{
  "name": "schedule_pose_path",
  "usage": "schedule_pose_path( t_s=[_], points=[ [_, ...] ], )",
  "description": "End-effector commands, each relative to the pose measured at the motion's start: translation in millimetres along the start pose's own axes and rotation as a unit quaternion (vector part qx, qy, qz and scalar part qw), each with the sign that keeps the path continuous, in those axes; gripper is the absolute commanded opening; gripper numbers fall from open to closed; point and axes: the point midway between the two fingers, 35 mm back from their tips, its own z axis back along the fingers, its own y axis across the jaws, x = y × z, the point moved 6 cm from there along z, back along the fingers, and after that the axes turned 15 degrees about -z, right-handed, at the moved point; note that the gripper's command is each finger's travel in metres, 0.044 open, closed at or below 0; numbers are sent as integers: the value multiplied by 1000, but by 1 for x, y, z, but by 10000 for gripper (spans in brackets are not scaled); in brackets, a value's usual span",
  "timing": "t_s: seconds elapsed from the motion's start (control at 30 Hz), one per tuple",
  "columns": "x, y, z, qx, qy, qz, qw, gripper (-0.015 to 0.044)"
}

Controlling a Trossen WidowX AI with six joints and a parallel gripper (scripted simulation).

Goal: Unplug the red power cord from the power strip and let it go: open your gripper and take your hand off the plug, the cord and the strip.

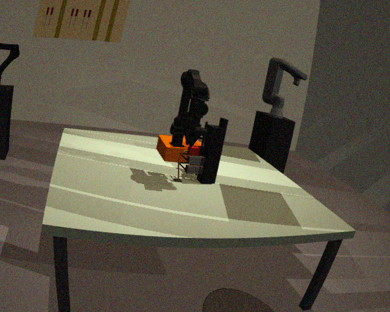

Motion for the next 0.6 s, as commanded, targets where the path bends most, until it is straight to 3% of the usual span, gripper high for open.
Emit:
schedule_pose_path(
  t_s=[0.0, 0.57],
  points=[
    [-6, -2, -1, -2, -2, -1, 1000, 160],
    [-16, -5, -11, -2, -2, -1, 1000, 160]
  ],
)
